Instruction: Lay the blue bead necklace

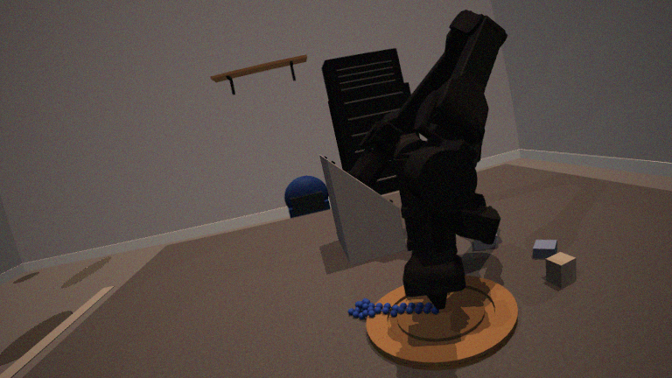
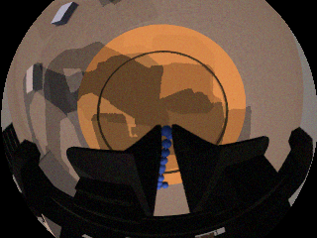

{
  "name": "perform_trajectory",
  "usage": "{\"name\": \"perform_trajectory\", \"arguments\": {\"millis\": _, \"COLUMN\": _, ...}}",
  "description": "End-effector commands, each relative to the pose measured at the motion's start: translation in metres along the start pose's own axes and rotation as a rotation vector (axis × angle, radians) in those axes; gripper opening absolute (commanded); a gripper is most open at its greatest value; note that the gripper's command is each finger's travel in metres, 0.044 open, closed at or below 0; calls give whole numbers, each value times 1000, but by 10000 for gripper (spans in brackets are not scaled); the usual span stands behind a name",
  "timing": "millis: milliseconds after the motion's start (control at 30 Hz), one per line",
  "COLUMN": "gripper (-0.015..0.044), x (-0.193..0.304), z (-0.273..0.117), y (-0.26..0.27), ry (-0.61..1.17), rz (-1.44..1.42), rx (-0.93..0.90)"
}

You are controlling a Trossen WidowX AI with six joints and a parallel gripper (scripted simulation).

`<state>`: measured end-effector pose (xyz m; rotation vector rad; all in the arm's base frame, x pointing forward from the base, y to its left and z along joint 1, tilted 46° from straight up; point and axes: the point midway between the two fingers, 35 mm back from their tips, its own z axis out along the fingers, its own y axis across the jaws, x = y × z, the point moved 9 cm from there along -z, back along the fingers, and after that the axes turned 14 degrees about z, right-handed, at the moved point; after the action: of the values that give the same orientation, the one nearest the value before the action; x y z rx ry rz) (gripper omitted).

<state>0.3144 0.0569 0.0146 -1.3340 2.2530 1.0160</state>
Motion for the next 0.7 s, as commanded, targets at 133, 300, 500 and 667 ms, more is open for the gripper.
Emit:
{"name": "perform_trajectory", "arguments": {"millis": 133, "gripper": 210, "x": 0, "z": -1, "y": 0, "ry": 0, "rz": 1, "rx": -1}}
{"name": "perform_trajectory", "arguments": {"millis": 300, "gripper": 341, "x": 0, "z": -1, "y": 0, "ry": 1, "rz": 1, "rx": -1}}
{"name": "perform_trajectory", "arguments": {"millis": 500, "gripper": 440, "x": 1, "z": -18, "y": 0, "ry": 4, "rz": 5, "rx": -1}}
{"name": "perform_trajectory", "arguments": {"millis": 667, "gripper": 440, "x": 2, "z": -18, "y": 2, "ry": 5, "rz": 6, "rx": -4}}
